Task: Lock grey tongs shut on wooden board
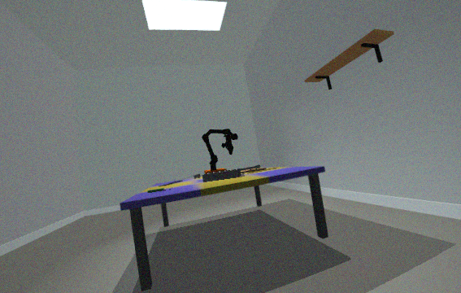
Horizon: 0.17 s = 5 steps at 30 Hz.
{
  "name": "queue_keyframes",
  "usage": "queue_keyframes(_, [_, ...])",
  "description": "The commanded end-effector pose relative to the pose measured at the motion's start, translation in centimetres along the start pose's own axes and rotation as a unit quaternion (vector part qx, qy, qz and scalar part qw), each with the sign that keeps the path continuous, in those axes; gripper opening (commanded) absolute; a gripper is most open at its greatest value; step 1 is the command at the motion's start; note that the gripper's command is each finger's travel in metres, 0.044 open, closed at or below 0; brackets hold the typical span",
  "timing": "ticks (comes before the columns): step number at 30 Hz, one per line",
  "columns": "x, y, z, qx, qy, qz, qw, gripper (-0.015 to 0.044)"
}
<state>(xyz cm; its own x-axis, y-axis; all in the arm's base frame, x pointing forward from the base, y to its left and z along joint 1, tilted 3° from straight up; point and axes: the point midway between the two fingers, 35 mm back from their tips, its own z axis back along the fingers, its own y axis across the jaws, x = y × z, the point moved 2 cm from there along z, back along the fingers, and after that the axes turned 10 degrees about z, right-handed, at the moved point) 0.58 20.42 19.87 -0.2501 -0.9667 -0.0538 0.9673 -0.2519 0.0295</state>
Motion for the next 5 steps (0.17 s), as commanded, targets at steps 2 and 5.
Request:
queue_keyframes(2, [0.0, 0.0, 0.06, 0.0, 0.0, -0.002, 1.0, 0.044])
queue_keyframes(5, [0.0, 0.0, 0.06, 0.0, 0.0, -0.002, 1.0, 0.044])
